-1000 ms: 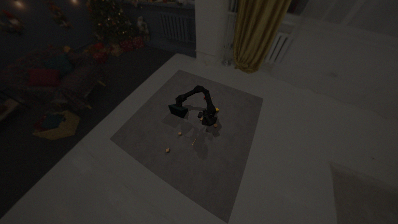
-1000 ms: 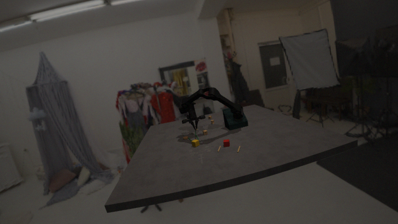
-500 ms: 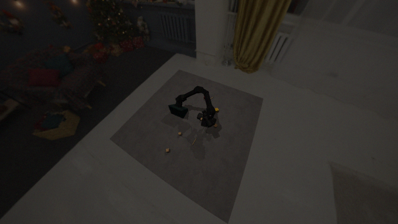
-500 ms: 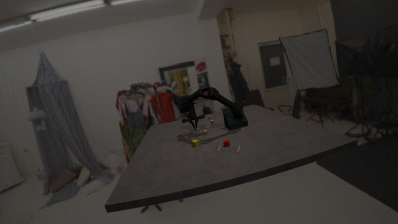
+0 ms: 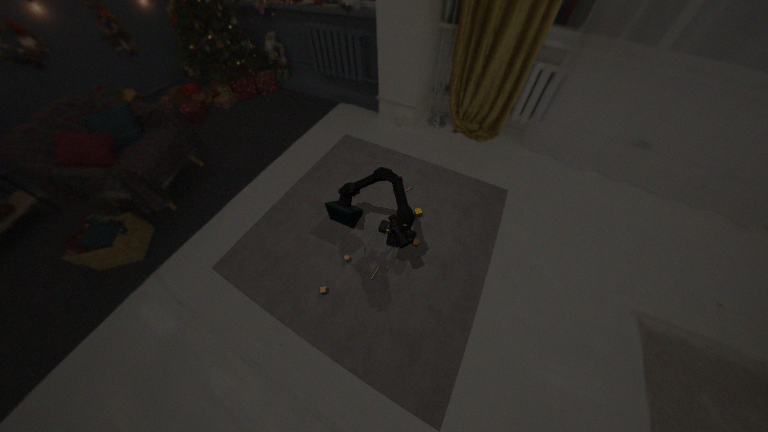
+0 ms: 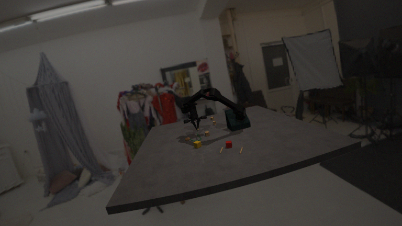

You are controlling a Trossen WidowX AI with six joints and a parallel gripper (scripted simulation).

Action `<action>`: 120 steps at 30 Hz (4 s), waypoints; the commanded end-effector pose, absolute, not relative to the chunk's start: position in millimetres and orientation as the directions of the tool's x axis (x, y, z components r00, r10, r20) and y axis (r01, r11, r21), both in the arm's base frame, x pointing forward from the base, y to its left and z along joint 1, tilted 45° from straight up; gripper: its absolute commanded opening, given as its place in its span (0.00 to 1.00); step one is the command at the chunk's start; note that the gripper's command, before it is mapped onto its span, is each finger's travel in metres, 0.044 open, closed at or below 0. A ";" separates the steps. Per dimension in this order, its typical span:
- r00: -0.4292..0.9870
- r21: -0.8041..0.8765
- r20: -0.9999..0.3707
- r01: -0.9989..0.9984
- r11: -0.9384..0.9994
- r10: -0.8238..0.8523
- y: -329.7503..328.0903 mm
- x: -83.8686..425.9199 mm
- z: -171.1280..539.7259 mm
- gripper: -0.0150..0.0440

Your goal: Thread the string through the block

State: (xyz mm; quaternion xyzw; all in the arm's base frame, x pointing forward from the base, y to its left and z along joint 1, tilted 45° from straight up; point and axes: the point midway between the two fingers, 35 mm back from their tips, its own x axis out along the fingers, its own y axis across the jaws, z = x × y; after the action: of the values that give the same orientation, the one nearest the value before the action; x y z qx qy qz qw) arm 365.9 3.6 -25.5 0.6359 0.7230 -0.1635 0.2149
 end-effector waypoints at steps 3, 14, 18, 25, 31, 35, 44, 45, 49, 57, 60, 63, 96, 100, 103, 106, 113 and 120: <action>-0.092 0.048 -0.535 0.989 0.139 0.840 -4.4 368.2 -30.9 0.25; -0.088 0.049 -0.554 0.989 0.138 0.828 -14.2 368.9 -40.1 0.25; -0.087 0.049 -0.561 0.989 0.137 0.823 -17.9 369.1 -43.5 0.25; -0.084 0.049 -0.573 0.989 0.137 0.815 -24.2 369.3 -49.4 0.25; -0.082 0.049 -0.583 0.989 0.136 0.808 -29.7 369.4 -54.4 0.25; -0.081 0.049 -0.590 0.989 0.136 0.803 -33.3 369.4 -57.8 0.25; -0.078 0.049 -0.605 0.990 0.135 0.792 -41.5 369.2 -65.3 0.25; -0.078 0.049 -0.606 0.990 0.135 0.791 -42.3 369.2 -66.0 0.25; -0.077 0.048 -0.612 0.990 0.135 0.787 -45.8 369.0 -69.1 0.25; -0.075 0.048 -0.625 0.990 0.134 0.777 -52.9 368.6 -75.6 0.25; -0.074 0.047 -0.630 0.990 0.134 0.773 -55.7 368.4 -78.1 0.25; -0.073 0.047 -0.635 0.990 0.133 0.769 -58.4 368.3 -80.7 0.25; -0.067 0.039 -0.687 0.991 0.129 0.723 -88.6 364.5 -108.2 0.25; -0.066 0.038 -0.693 0.991 0.128 0.717 -92.2 363.9 -111.5 0.25; -0.066 0.037 -0.698 0.991 0.128 0.713 -94.9 363.4 -113.9 0.25; -0.065 0.036 -0.703 0.991 0.127 0.708 -97.7 362.9 -116.4 0.25; -0.064 0.034 -0.715 0.991 0.126 0.696 -104.0 361.6 -122.0 0.25; -0.063 0.031 -0.728 0.992 0.125 0.683 -110.4 360.1 -127.6 0.25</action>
State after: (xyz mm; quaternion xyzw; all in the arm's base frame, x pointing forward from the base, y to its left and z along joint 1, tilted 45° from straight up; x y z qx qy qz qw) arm 360.4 -103.1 -124.1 0.6141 0.6875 -0.2472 0.2986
